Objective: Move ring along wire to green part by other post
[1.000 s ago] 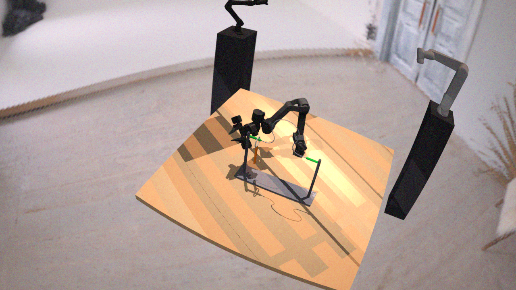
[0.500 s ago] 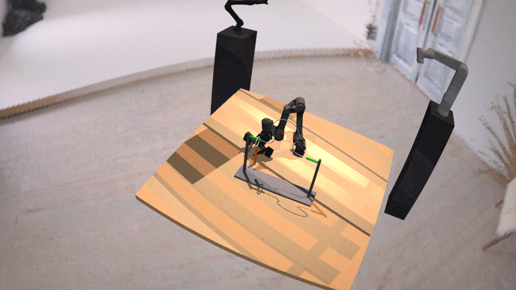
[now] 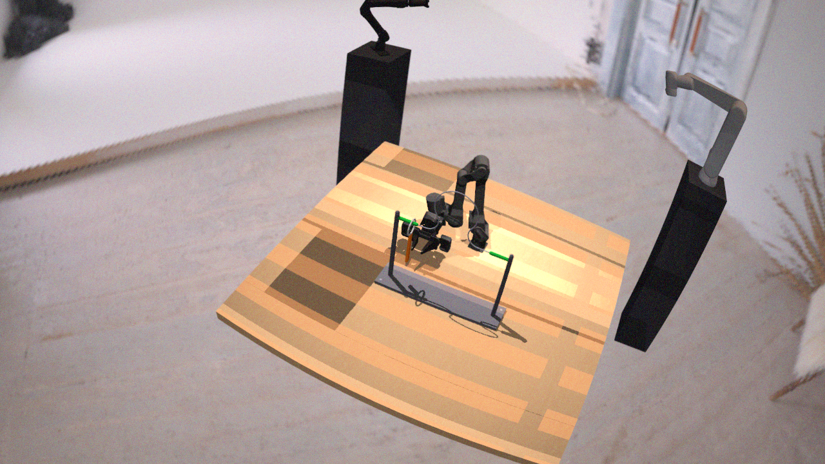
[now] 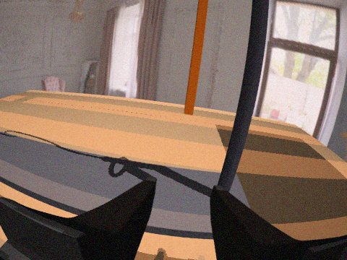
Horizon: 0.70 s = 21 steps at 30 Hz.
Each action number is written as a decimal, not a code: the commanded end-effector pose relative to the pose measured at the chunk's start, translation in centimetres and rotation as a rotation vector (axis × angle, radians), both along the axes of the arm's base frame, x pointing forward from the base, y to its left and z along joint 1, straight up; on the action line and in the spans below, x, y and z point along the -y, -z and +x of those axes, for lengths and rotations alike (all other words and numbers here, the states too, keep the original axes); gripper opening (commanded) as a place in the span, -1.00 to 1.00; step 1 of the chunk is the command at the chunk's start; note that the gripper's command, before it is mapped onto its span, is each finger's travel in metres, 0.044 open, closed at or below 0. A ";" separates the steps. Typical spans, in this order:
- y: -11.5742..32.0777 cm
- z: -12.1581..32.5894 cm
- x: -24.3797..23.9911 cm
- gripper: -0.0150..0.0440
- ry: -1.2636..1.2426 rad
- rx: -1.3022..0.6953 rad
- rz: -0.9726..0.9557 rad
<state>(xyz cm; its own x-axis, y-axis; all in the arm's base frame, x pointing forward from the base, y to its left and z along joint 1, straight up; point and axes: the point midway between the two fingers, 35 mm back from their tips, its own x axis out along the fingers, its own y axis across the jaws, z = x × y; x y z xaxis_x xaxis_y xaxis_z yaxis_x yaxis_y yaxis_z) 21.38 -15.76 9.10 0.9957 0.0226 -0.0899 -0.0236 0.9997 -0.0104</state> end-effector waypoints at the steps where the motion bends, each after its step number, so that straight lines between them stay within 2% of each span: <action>1: -1.3 1.4 0.2 0.05 0.000 0.003 -0.007; 8: -4.2 4.0 -0.2 0.05 0.001 0.013 -0.006; 21: -4.3 5.3 0.0 0.05 0.001 0.013 -0.007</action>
<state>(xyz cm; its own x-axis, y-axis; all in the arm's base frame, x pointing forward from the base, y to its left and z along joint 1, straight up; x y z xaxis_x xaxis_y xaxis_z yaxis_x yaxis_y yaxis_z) 26.26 -15.58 13.48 0.9969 0.0242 -0.0745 -0.0262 0.9993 -0.0264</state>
